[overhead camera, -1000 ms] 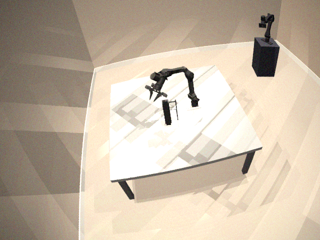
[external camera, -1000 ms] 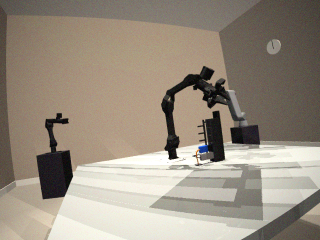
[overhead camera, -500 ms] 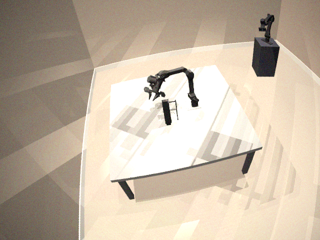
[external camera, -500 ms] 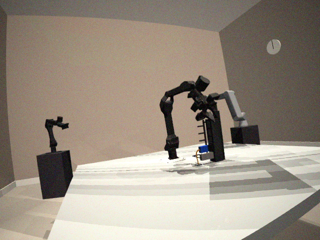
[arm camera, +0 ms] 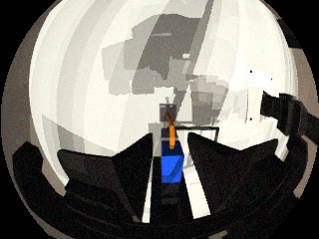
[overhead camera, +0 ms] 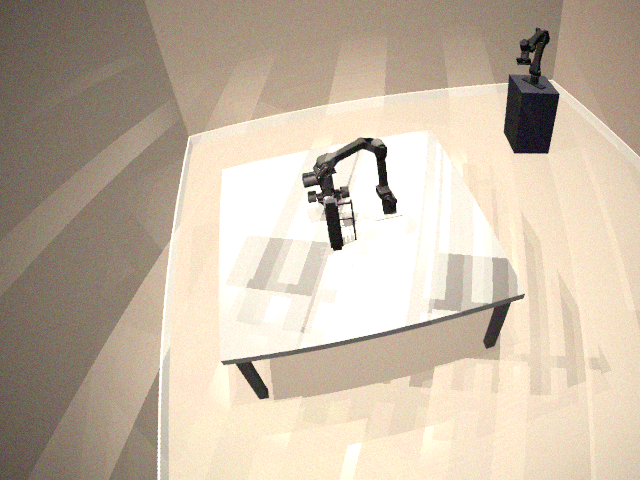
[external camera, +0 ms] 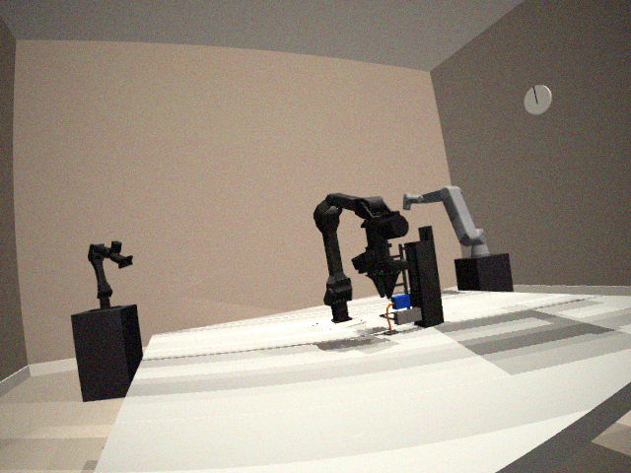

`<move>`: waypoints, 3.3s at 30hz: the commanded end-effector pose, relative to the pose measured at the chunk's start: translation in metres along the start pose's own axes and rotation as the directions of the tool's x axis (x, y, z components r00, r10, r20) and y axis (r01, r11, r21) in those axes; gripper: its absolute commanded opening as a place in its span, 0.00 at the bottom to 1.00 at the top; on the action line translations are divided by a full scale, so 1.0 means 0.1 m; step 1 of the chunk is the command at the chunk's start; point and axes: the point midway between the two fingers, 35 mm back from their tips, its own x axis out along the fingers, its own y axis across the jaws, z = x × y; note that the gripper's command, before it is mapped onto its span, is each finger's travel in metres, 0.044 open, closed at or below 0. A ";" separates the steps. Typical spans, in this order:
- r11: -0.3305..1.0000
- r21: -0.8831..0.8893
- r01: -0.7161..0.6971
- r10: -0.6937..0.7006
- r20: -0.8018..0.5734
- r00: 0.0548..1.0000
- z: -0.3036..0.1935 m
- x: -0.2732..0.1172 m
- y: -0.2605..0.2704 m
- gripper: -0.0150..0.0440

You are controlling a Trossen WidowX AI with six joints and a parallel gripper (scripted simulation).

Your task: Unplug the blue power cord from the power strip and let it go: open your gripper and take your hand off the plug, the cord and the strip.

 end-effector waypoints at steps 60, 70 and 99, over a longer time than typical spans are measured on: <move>1.000 0.003 0.018 -0.018 0.002 1.000 -0.33 0.13 -0.03 0.25; 1.000 0.004 0.018 -0.018 0.004 1.000 -0.16 0.13 -0.02 0.25; 1.000 0.007 0.020 -0.020 0.009 1.000 0.03 0.14 -0.05 0.74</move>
